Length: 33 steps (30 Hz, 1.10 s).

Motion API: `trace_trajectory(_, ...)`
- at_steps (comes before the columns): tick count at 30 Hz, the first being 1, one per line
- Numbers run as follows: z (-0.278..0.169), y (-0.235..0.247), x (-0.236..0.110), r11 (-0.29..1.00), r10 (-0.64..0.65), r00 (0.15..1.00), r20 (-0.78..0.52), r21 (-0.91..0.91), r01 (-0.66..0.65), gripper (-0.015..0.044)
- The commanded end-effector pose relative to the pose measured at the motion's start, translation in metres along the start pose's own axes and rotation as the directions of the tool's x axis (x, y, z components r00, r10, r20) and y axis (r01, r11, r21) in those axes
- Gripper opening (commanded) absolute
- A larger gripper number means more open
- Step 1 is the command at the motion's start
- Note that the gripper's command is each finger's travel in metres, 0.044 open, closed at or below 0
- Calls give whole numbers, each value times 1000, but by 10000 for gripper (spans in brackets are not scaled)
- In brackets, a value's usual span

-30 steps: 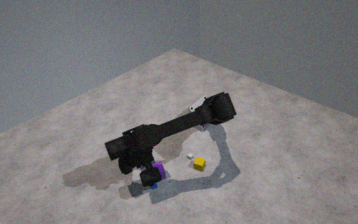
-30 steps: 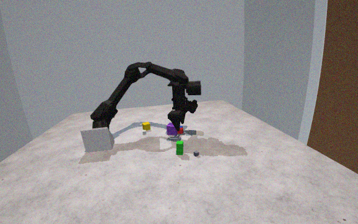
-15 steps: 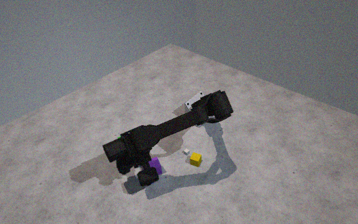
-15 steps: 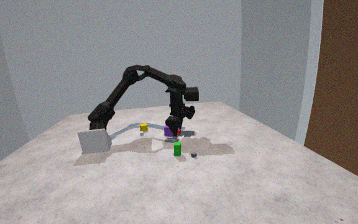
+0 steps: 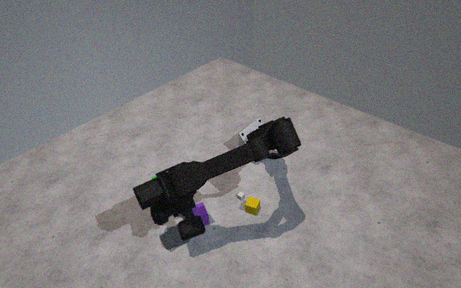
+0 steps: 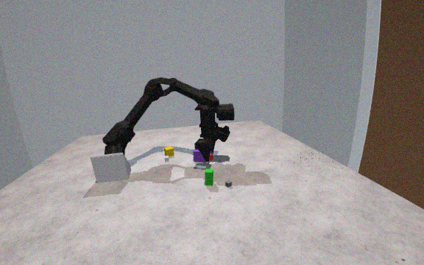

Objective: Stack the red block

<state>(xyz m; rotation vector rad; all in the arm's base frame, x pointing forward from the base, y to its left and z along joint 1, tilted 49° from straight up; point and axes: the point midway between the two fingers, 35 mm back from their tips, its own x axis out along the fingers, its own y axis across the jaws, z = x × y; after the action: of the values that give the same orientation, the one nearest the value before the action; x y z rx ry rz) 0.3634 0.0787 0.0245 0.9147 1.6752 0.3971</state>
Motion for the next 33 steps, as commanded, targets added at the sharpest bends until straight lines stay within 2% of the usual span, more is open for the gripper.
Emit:
trace_trajectory(1,0,1,0,1000,4,1000,0,3,-4,282)
trace_trajectory(31,0,1,0,1000,4,1000,0,3,-4,82)
trace_trajectory(33,0,1,-3,1000,4,1000,0,3,-4,30)
